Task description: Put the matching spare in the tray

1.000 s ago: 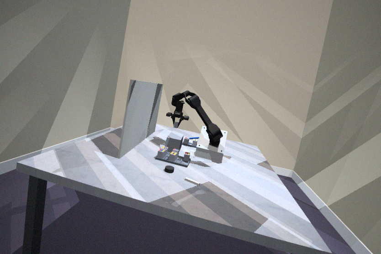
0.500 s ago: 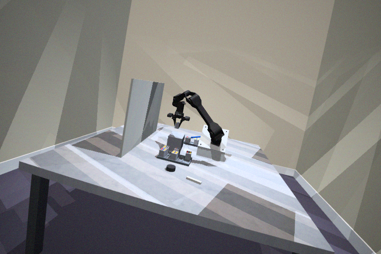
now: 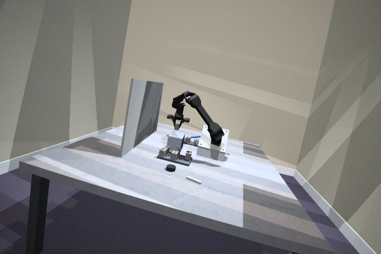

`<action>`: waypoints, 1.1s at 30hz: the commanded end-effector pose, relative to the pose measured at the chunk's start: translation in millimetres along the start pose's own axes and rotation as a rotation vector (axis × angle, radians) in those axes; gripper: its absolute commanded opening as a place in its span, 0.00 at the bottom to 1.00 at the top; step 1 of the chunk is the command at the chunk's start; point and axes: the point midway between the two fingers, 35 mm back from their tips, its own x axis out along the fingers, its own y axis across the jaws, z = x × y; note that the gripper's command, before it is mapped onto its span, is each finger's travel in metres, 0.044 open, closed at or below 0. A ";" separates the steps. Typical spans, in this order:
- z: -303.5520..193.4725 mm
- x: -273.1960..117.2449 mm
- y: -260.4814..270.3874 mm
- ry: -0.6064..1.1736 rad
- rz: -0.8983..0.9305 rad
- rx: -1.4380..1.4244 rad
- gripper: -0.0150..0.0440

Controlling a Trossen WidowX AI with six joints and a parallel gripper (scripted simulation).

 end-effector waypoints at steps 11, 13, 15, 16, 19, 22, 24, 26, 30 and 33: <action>0.1 12.9 -0.6 -0.002 -0.006 0.003 0.25; 0.2 14.8 -0.5 -0.002 -0.006 0.003 0.25; 0.3 16.7 -0.5 -0.002 -0.007 0.003 0.25; 0.3 17.7 -0.5 -0.002 -0.007 0.003 0.25; 0.5 20.5 -0.4 -0.002 -0.007 0.003 0.25; 0.6 23.3 -0.3 -0.003 -0.007 0.003 0.25; 0.8 25.2 -0.2 -0.003 -0.007 0.003 0.25; 0.9 27.1 -0.1 -0.003 -0.007 0.003 0.25; 1.1 30.9 0.1 -0.003 -0.007 0.003 0.25; 1.4 33.7 0.3 -0.003 -0.007 0.003 0.25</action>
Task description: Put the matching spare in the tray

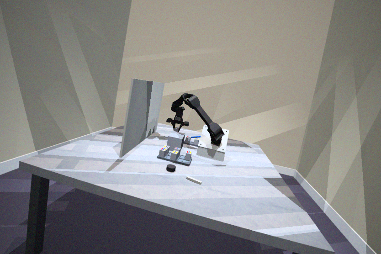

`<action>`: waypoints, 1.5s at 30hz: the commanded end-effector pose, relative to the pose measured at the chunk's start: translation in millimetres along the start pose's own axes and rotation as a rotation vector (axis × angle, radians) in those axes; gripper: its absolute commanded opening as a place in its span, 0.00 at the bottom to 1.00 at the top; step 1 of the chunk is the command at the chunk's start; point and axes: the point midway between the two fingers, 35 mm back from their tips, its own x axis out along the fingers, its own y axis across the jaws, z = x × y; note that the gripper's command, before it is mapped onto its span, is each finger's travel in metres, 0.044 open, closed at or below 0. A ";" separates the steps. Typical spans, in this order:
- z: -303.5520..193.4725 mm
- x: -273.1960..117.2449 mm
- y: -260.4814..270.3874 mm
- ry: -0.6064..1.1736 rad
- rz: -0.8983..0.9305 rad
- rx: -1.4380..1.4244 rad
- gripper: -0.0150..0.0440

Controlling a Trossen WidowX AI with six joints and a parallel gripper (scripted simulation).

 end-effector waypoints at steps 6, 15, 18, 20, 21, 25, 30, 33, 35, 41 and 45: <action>0.8 8.2 -0.1 -0.003 -0.006 0.002 0.25; 1.6 16.5 0.8 -0.003 -0.006 0.002 0.25; 1.9 19.3 1.1 -0.004 -0.006 0.002 0.25; 2.1 21.1 1.3 -0.004 -0.006 0.002 0.25; 2.3 22.0 1.4 -0.004 -0.006 0.002 0.25; 2.7 25.7 1.9 -0.005 -0.006 0.002 0.25; 3.3 30.2 2.6 -0.005 -0.006 0.002 0.25; 3.7 32.9 3.0 -0.005 -0.006 0.002 0.25; 3.9 34.7 3.3 -0.006 -0.006 0.002 0.25; 4.8 40.1 4.2 -0.007 -0.006 0.002 0.25; 4.8 40.5 4.8 -0.004 0.000 -0.001 0.30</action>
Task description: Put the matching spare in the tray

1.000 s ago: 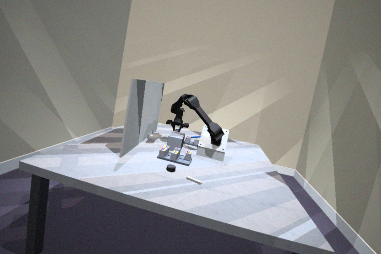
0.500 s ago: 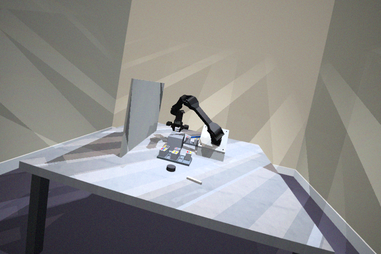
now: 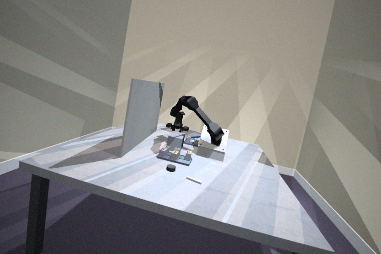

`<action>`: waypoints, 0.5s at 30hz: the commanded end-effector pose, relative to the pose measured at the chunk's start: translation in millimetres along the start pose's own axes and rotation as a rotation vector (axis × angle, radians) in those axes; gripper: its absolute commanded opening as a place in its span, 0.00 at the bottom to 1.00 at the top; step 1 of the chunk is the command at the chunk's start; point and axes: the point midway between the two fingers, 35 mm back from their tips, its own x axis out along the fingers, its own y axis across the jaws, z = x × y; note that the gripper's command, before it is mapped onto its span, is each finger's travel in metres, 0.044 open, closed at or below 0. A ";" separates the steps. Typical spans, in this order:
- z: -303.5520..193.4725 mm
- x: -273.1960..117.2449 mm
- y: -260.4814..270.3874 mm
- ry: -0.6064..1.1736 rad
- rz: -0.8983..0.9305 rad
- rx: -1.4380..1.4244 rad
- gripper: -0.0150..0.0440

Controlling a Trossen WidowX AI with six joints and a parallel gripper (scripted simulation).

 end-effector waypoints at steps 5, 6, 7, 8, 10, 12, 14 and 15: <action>-0.3 -0.7 -0.2 0.001 -0.001 0.000 0.52; -0.3 -0.7 -0.2 0.001 -0.001 0.000 0.57; -0.3 -0.7 -0.2 0.001 -0.001 0.000 0.61; -0.3 -0.7 -0.2 0.001 -0.001 0.000 0.65; -0.3 -0.7 -0.2 0.001 -0.001 0.000 0.74; -0.3 -0.7 -0.2 0.001 -0.001 0.000 0.83; -0.3 -0.7 -0.2 0.001 -0.001 0.000 0.92; -0.3 -0.7 -0.2 0.001 -0.001 0.000 0.97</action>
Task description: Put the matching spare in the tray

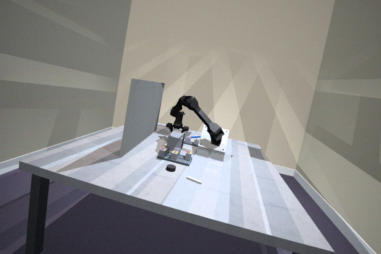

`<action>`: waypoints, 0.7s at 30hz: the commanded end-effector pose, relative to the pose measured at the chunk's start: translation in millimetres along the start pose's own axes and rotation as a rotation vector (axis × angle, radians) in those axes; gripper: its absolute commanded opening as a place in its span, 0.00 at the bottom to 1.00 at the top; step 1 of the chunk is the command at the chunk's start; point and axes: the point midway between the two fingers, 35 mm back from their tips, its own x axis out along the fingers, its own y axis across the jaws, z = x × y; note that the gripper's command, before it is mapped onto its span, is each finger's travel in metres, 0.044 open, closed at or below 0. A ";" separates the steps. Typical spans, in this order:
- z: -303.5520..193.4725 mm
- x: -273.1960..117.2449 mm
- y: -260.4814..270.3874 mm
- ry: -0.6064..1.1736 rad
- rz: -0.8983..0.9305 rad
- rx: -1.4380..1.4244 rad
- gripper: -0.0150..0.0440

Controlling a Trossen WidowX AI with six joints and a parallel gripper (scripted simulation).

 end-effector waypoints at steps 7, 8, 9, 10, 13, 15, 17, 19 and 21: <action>-2.3 -80.9 -1.9 0.002 -0.004 0.003 1.00; -1.4 -95.6 -0.5 0.002 -0.004 0.003 1.00; -0.6 -104.5 0.6 0.001 -0.005 0.003 1.00; -0.3 -107.4 0.9 0.001 -0.005 0.003 1.00; -0.3 -107.4 0.9 0.001 -0.005 0.003 1.00; -3.4 -108.7 -2.1 0.016 -0.031 0.005 1.00; -3.4 -108.7 -2.1 0.016 -0.031 0.005 1.00; -3.4 -108.7 -2.1 0.016 -0.031 0.005 1.00; -3.4 -108.7 -2.1 0.016 -0.031 0.005 1.00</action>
